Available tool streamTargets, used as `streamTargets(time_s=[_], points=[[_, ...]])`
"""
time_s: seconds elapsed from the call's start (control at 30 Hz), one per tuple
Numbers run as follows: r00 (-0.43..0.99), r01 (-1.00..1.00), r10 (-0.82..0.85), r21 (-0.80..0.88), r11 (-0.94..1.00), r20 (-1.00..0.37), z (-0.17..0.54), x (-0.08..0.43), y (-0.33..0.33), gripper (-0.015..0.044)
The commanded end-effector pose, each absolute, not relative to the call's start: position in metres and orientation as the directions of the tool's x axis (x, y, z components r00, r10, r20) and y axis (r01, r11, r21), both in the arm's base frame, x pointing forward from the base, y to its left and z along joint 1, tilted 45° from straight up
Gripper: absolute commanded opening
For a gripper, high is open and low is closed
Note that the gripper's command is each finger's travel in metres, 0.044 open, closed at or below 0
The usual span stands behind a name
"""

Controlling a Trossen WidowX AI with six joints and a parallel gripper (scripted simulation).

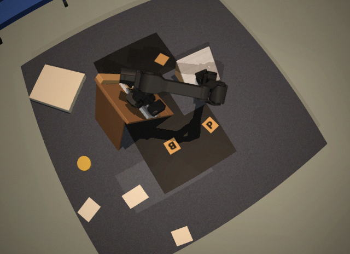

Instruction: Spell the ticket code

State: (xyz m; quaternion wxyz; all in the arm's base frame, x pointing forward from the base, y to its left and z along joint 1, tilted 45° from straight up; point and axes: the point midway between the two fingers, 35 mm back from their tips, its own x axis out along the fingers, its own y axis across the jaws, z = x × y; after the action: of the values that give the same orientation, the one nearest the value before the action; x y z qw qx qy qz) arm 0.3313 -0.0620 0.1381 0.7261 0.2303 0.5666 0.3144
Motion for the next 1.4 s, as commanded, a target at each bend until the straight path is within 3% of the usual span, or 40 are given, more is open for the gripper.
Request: streamTargets(time_s=[0.0, 1.37], points=[[0.163, -0.203, 0.715, 0.686, 0.699, -0.68, 0.137, 0.333, -0.064, 0.0], [0.161, -0.202, 0.715, 0.686, 0.699, -0.681, 0.145, 0.31, -0.082, 0.0]])
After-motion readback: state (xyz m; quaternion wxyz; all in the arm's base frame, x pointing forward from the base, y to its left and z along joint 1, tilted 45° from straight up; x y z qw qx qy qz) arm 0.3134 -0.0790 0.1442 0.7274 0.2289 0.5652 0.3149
